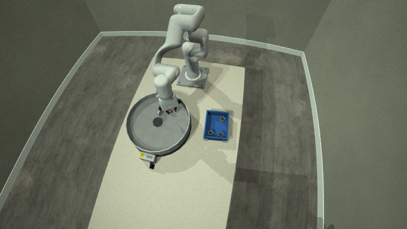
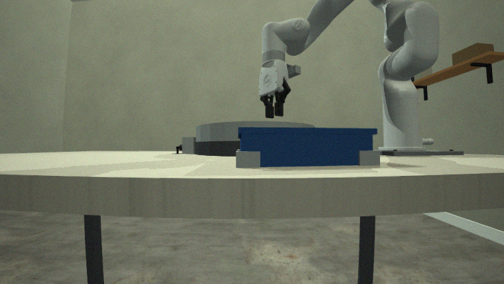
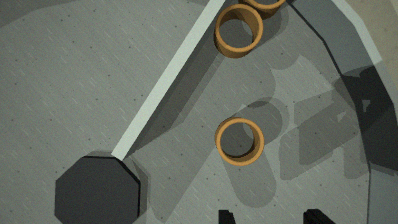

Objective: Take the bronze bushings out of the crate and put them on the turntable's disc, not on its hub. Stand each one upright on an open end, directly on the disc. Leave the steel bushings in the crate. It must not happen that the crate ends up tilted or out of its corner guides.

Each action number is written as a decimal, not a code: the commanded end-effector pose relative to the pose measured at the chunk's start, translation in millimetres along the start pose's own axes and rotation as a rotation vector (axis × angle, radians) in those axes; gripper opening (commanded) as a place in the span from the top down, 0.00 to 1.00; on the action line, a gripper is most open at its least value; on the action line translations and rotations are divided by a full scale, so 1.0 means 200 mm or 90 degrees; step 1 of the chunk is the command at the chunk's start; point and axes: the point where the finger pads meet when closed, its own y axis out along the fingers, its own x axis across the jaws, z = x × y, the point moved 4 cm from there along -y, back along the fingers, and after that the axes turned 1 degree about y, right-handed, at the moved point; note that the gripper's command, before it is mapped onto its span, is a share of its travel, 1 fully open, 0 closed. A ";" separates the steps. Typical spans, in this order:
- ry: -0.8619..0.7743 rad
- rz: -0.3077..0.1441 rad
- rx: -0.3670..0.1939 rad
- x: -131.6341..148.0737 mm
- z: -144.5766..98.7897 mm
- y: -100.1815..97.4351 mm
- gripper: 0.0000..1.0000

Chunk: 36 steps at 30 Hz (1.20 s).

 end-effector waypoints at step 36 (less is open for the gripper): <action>0.000 0.002 -0.002 0.00 -0.01 -0.39 0.00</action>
